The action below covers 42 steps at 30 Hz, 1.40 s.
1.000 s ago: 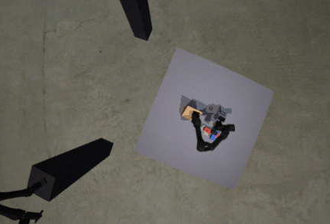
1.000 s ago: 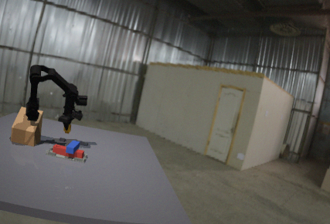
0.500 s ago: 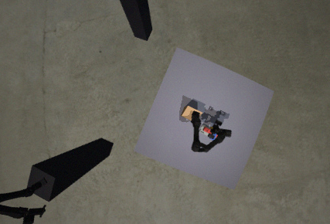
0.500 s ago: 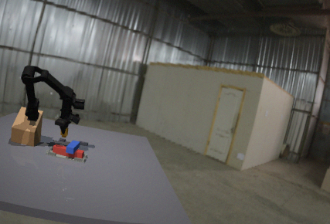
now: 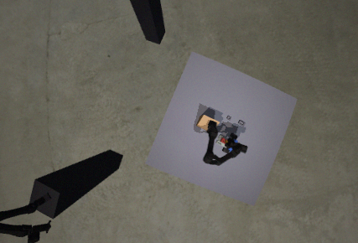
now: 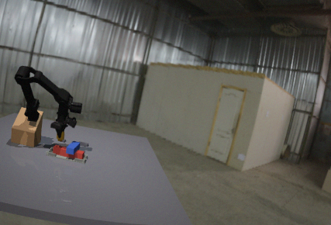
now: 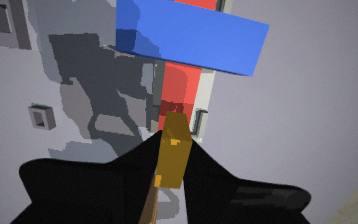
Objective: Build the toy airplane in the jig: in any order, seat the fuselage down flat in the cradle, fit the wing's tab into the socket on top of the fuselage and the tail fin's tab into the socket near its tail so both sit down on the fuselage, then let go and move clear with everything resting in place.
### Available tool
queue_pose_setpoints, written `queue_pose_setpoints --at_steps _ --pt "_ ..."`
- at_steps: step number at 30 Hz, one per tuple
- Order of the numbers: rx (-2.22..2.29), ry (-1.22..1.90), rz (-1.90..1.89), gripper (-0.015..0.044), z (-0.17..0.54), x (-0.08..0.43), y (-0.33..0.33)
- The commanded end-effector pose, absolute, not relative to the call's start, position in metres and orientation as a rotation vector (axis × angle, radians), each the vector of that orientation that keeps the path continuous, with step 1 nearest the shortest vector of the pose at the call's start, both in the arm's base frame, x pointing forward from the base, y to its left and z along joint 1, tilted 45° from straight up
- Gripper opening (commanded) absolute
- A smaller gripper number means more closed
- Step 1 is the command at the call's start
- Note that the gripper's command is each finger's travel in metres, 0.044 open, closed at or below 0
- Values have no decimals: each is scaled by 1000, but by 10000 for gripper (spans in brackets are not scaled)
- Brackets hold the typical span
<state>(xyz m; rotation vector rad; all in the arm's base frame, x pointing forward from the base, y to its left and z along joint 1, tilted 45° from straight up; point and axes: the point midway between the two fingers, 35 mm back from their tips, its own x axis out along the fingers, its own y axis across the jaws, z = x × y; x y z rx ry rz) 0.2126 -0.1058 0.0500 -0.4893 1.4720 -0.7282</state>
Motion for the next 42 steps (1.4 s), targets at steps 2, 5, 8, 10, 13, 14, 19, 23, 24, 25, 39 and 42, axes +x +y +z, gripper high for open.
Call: queue_pose_setpoints --at_steps 2,5,8,10,13,14,19,23,24,25,39,42 --pt "-498 1477 -728 65 50 210 -108" --pt "-498 1477 -728 65 50 210 -108" --pt "-498 1477 -728 65 50 210 -108" --pt "-498 1477 -728 65 50 210 -108" --pt "-498 1477 -728 65 50 210 -108" --pt "-498 1477 -728 65 50 210 -108" --pt "-498 1477 -728 65 49 210 -109" --pt "-498 1477 -727 65 45 210 -113" --pt "-498 1477 -727 65 44 210 -114" --pt "-497 1477 -727 65 42 210 -115" --pt "-499 1477 -728 65 27 208 -132" --pt "-500 1477 -729 65 24 208 -135"
